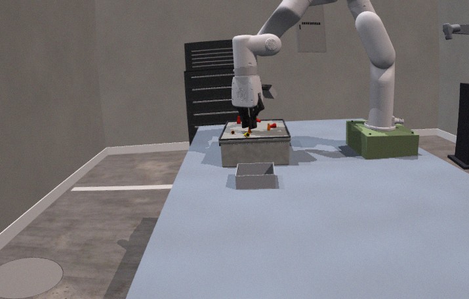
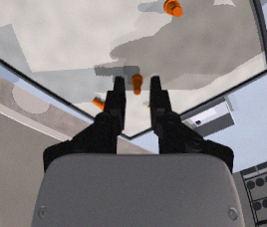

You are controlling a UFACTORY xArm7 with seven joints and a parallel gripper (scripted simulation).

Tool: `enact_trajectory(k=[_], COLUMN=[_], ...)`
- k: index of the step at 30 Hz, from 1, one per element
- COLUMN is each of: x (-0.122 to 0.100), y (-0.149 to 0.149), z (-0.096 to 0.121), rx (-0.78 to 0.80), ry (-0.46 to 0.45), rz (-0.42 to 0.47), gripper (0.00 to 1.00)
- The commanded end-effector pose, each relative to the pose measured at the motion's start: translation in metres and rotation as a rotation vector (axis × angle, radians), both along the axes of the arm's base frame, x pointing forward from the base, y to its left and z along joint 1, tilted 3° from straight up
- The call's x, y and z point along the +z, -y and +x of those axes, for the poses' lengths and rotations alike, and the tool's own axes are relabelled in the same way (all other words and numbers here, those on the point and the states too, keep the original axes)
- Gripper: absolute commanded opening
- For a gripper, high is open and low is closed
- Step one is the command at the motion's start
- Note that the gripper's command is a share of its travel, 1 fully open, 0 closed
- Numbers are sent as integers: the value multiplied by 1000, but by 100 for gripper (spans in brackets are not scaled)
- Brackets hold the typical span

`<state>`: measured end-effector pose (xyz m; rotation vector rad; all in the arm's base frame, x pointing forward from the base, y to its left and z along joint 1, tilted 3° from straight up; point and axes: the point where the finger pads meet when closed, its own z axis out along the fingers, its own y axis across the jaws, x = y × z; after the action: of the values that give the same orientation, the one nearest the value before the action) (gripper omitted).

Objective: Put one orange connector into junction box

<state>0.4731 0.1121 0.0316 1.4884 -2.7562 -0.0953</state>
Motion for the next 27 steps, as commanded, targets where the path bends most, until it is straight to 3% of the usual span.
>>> enact_trajectory(k=[1,9,15,27], x=[2,0,-15,-16], y=[0,0,-1,-1], z=[2,2,1,1], rx=[0,0,0,0], ry=[4,4,4,4], rz=[0,0,0,0], gripper=[26,26,26,26])
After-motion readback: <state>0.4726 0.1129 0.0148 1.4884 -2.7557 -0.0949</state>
